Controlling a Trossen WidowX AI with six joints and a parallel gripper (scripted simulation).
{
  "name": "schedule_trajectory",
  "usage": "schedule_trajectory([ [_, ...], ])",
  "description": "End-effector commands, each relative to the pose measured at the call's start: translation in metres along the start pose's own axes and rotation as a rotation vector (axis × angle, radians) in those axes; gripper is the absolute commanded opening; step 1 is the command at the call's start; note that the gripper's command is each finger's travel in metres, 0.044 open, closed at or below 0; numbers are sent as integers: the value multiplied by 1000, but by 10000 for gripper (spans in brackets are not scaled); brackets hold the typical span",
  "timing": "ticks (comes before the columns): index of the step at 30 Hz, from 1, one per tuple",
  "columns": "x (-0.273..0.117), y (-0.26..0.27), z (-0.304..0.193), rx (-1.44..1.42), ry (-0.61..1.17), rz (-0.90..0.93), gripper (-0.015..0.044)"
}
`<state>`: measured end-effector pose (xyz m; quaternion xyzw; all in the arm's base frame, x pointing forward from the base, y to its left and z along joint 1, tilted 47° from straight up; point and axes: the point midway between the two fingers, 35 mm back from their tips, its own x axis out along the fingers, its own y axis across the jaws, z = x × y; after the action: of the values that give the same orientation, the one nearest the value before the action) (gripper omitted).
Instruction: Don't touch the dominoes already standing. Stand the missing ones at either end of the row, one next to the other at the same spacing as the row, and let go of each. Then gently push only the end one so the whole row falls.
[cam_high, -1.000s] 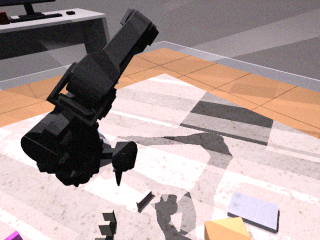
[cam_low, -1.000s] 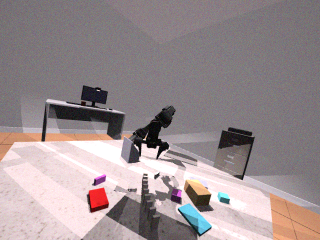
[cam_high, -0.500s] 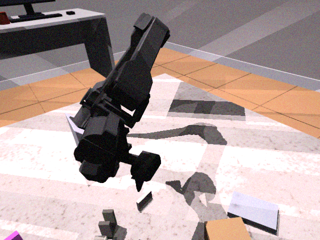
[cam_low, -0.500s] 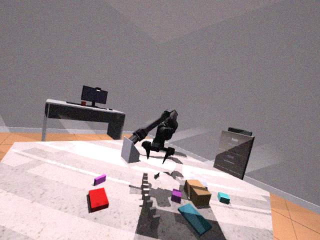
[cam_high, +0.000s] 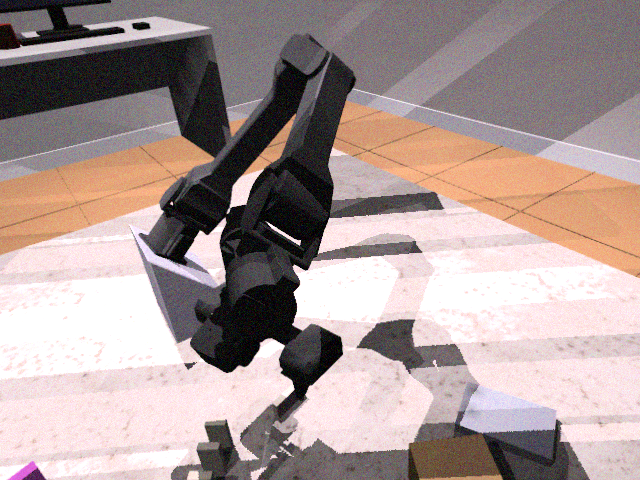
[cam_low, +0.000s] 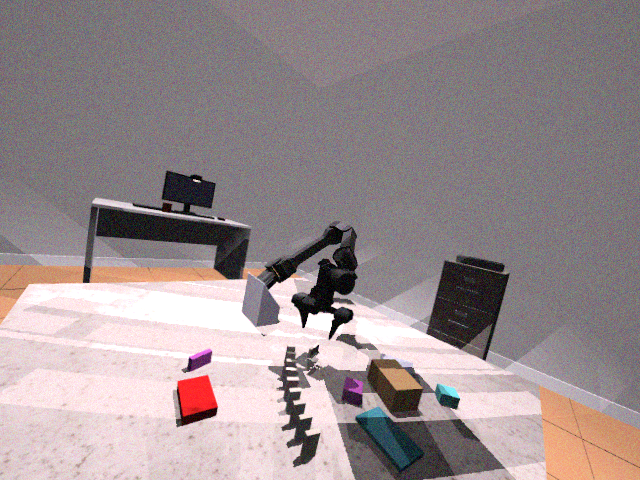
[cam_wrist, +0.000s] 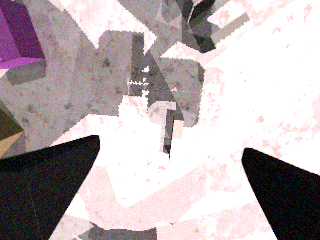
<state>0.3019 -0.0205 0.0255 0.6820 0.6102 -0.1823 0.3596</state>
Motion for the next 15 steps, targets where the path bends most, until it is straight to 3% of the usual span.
schedule_trajectory([
  [1, 30, -6, -2, 14, 14, -16, 440],
  [5, 56, -9, -4, 14, 18, -15, 440],
  [15, 66, -7, -5, 14, 18, -15, 440],
])
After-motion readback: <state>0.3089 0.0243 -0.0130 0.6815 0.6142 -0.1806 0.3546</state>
